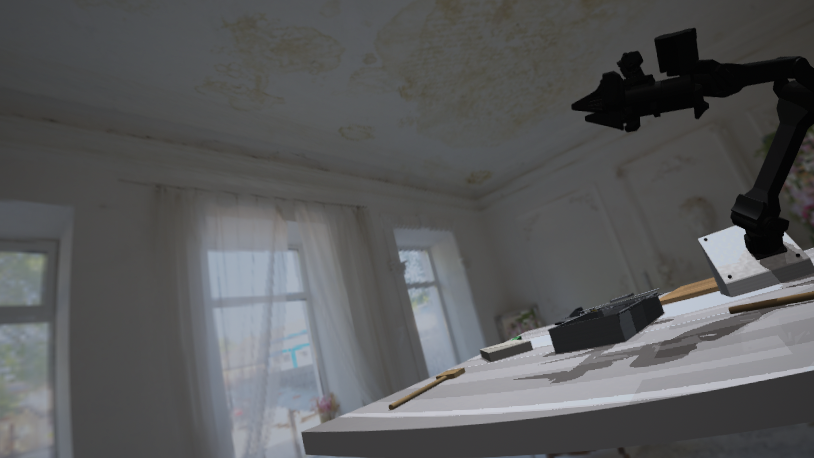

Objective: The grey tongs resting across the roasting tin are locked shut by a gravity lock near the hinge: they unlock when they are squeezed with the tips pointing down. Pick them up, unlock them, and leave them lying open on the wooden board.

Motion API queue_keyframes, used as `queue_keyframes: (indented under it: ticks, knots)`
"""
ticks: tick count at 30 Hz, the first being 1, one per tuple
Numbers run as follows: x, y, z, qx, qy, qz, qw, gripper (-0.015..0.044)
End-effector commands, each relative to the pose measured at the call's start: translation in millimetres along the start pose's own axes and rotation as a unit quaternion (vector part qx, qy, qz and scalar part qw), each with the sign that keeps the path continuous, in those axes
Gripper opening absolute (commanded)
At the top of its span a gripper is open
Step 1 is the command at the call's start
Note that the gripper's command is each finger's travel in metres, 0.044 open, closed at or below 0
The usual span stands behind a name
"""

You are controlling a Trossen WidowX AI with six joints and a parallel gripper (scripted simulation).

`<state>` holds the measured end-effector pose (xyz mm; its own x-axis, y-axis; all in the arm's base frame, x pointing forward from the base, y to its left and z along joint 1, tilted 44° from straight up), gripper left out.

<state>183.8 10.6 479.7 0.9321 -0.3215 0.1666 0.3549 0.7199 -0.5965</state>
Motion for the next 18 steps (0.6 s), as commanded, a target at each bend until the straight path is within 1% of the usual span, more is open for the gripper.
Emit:
queue_keyframes:
  ticks: [1,5,6,9,12,18]
  knots:
    - [2,2,0,-0.005,0.001,0.004,1.0,0.0374]
    - [23,26,1,-0.057,0.02,0.047,0.997,0.0269]
    - [30,35,1,-0.074,0.027,0.064,0.995,0.026]
    - [56,68,-4,-0.134,0.055,0.132,0.981,0.026]
    - [83,105,-17,-0.19,0.09,0.213,0.954,0.026]
    - [126,171,-60,-0.256,0.165,0.377,0.875,0.026]
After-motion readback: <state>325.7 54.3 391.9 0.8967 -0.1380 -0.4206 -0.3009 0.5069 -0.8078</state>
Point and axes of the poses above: the point midway between the two fingers, 35 mm back from their tips, its own x axis out along the fingers, its own z axis across the jaws, y = z × x, the point moved 5 cm from there along -x, back along the fingers, and after that the axes turned 9 degrees about x, right-handed, at the moved point
